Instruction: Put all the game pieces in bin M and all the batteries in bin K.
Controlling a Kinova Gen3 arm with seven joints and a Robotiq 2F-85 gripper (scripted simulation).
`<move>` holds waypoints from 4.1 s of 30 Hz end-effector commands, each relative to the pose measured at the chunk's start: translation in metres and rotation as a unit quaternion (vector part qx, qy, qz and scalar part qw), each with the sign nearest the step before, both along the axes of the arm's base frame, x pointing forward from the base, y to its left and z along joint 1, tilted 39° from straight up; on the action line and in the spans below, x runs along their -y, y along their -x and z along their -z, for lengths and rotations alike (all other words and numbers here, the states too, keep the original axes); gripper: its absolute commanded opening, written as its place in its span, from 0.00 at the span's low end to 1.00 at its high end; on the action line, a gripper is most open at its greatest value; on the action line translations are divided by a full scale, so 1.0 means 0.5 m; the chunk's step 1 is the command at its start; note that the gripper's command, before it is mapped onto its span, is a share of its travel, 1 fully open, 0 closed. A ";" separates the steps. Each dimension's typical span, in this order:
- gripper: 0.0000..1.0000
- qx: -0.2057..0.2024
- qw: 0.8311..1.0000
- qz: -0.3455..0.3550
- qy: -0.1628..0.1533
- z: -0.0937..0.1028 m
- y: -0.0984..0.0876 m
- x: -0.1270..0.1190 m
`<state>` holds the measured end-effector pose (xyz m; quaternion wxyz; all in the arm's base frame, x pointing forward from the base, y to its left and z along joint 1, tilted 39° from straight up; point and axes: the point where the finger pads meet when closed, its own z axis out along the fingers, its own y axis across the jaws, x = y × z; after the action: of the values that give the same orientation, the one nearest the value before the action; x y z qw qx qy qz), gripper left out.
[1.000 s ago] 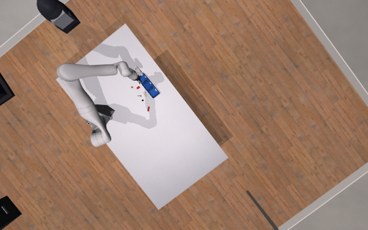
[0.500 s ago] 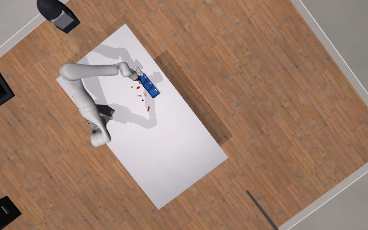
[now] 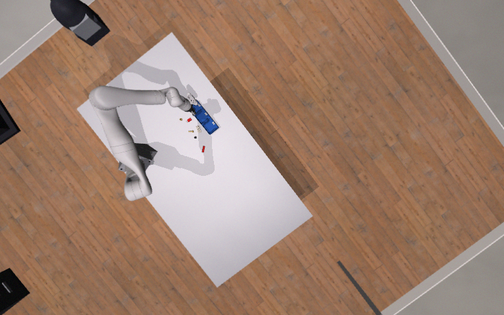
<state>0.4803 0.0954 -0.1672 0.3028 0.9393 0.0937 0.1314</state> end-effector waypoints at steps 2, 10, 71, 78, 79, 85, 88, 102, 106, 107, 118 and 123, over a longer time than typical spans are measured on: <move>0.09 0.002 1.000 -0.001 0.001 0.011 -0.010 0.008; 0.09 0.001 1.000 0.000 0.001 0.008 -0.006 0.008; 0.09 0.001 1.000 0.003 0.002 -0.037 0.013 -0.019; 0.09 0.001 1.000 0.004 0.002 -0.056 0.020 -0.032; 0.09 0.001 1.000 0.004 0.002 -0.062 0.023 -0.036; 0.09 0.001 1.000 0.004 0.002 -0.090 0.034 -0.056; 0.09 -0.001 1.000 0.002 0.001 -0.087 0.035 -0.057; 0.09 0.001 1.000 0.004 0.002 -0.220 0.085 -0.146; 0.09 0.001 1.000 0.001 0.001 -0.271 0.103 -0.188; 0.09 0.001 1.000 0.001 0.001 -0.284 0.107 -0.197; 0.09 -0.001 1.000 0.000 0.001 -0.281 0.107 -0.196; 0.29 0.035 0.998 0.043 -0.017 -0.285 0.108 -0.160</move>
<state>0.4268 0.1873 -0.0283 0.3011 0.9406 0.0776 0.1367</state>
